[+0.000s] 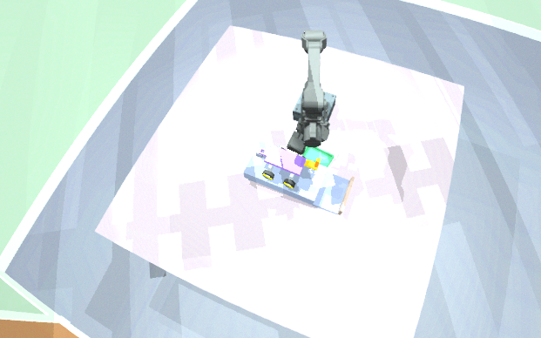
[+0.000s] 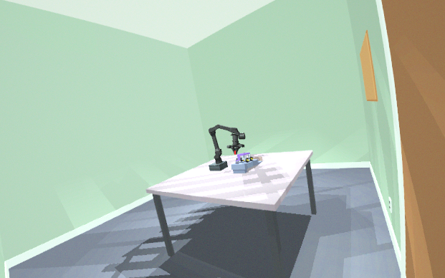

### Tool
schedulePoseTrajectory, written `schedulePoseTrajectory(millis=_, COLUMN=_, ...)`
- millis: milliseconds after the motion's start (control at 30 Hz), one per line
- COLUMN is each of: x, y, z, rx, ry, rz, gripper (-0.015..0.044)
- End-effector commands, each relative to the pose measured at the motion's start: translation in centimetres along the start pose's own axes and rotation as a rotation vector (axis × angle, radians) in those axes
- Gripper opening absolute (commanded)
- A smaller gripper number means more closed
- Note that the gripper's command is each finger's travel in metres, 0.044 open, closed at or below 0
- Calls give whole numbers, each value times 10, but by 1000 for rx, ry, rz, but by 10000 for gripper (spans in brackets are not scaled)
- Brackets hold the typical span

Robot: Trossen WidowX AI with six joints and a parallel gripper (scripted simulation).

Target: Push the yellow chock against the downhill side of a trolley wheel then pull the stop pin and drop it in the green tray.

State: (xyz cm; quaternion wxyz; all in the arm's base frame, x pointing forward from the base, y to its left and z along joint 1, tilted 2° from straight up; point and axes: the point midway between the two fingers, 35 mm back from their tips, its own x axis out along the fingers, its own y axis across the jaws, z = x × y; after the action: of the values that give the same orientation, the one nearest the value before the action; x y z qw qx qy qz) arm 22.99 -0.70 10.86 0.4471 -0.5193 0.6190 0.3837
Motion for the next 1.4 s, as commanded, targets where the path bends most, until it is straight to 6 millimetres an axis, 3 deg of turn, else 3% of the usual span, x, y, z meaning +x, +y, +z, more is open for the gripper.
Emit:
schedulePoseTrajectory(millis=0, x=-3, y=1, z=16, rx=6, ry=-6, rz=-1, gripper=0)
schedulePoseTrajectory(millis=533, x=-11, y=4, z=74, rx=6, ry=-12, rz=-1, gripper=0)
schedulePoseTrajectory(millis=733, x=-11, y=4, z=74, rx=-34, ry=-21, rz=-3, gripper=0)
schedulePoseTrajectory(millis=1367, x=-10, y=5, z=70, rx=-595, ry=-134, rz=-54, gripper=0)
